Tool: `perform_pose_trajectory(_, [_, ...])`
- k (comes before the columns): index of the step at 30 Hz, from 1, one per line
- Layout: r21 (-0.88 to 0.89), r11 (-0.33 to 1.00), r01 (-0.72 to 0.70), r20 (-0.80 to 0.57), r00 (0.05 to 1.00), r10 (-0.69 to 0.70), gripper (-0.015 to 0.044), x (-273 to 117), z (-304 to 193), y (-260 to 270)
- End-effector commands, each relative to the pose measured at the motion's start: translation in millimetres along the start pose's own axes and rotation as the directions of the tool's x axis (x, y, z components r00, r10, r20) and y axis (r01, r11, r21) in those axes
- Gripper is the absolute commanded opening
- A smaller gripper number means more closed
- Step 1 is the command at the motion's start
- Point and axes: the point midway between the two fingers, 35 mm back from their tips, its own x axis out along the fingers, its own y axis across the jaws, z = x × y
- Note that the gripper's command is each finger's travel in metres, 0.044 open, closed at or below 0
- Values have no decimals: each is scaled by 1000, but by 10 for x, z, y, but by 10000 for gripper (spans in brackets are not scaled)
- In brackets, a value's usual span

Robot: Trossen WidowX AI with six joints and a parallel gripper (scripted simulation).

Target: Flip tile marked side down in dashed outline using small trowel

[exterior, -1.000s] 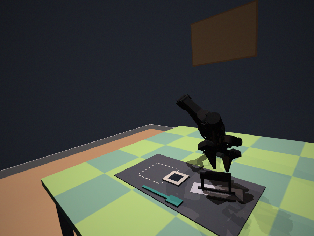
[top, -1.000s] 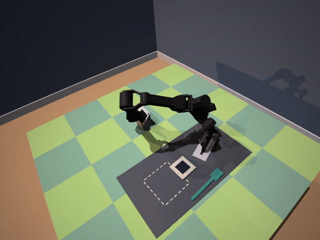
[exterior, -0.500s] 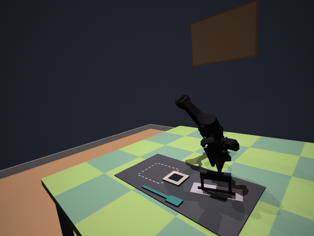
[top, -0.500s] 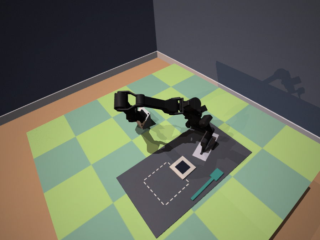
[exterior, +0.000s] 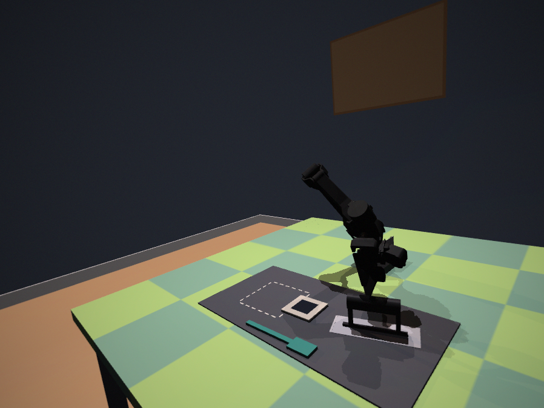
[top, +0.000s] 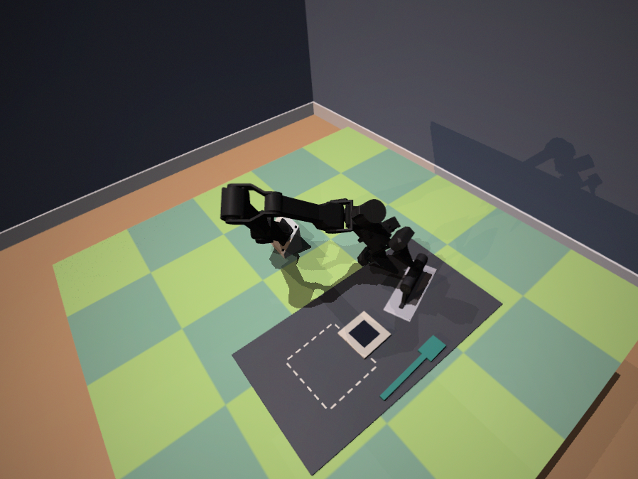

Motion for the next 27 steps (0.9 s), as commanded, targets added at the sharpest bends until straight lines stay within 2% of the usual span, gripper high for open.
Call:
perform_pose_trajectory(1, [-13, 1000, -4, -6, 1000, 4, 300, 34, -18, 19])
perform_pose_trajectory(27, [-38, 999, -16, 6, 1000, 16, 300, 445, -20, 17])
